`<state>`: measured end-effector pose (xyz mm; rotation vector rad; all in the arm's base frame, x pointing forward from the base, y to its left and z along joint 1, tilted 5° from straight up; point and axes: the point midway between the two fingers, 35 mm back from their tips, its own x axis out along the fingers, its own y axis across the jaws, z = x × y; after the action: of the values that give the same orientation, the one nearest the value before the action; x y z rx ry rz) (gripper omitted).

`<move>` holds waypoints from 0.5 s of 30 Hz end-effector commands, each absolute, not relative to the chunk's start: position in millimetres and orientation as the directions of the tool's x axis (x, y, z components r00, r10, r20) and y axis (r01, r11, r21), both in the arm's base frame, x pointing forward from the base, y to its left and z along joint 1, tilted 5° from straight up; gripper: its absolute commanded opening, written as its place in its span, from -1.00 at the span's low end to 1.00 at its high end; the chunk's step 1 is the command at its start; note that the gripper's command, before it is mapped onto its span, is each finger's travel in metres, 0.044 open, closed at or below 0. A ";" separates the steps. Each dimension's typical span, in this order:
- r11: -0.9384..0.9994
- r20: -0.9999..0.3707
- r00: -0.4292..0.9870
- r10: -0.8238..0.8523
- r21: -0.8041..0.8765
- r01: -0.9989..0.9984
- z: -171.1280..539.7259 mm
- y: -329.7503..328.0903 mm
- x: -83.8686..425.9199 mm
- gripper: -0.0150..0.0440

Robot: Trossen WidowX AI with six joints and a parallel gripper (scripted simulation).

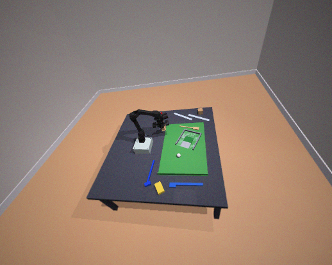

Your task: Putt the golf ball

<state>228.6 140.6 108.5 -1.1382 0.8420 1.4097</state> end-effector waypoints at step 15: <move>0.327 -0.966 0.110 0.233 -0.029 -0.945 108.0 68.2 255.7 -0.49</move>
<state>251.9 80.6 107.2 -0.8844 1.0759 1.0947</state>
